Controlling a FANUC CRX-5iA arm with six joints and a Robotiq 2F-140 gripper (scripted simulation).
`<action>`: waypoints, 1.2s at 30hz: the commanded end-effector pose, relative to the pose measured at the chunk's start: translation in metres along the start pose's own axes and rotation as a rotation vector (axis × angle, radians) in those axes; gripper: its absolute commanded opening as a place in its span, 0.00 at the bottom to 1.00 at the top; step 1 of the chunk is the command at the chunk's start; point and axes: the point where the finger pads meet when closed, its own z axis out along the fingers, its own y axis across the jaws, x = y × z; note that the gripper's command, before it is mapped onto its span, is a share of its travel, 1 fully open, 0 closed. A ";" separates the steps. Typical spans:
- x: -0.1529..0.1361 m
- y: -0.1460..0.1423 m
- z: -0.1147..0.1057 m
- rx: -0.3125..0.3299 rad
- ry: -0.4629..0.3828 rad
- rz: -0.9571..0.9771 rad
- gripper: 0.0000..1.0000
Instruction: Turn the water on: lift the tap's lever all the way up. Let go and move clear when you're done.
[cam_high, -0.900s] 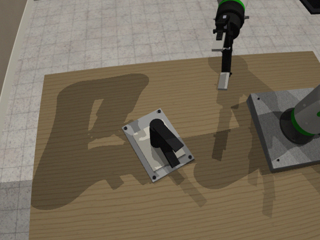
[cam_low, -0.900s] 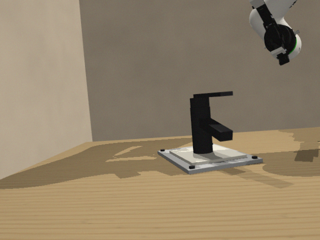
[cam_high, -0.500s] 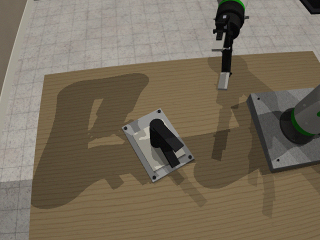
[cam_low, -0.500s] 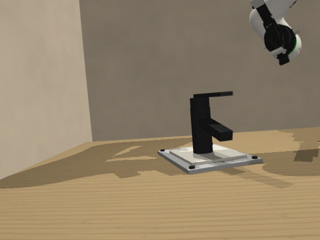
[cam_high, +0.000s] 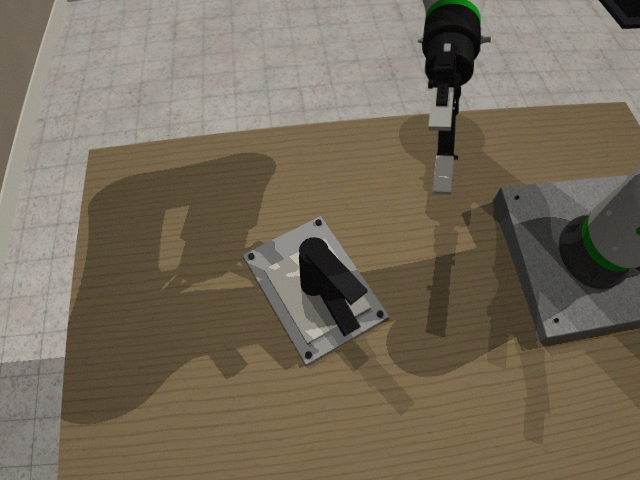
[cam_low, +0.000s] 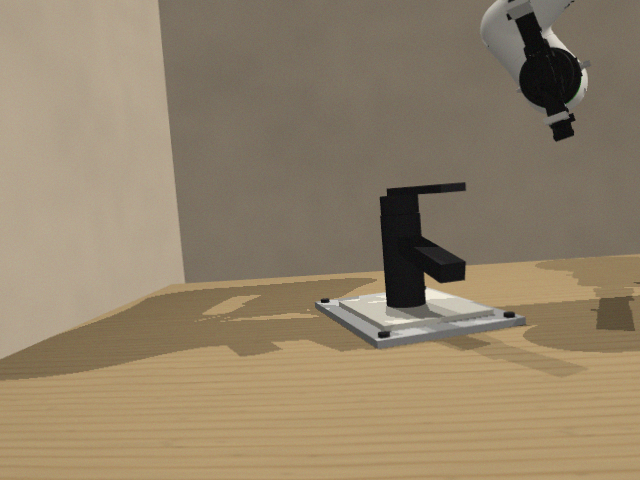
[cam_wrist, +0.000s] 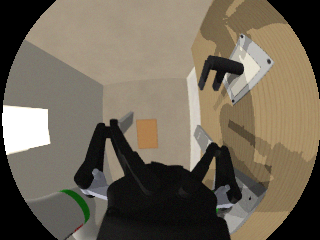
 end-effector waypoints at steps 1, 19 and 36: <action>-0.002 0.020 0.020 -0.120 -0.061 -0.100 1.00; -0.004 0.082 0.058 -0.504 -0.390 -0.550 1.00; 0.017 0.101 0.069 -0.740 -0.779 -1.023 1.00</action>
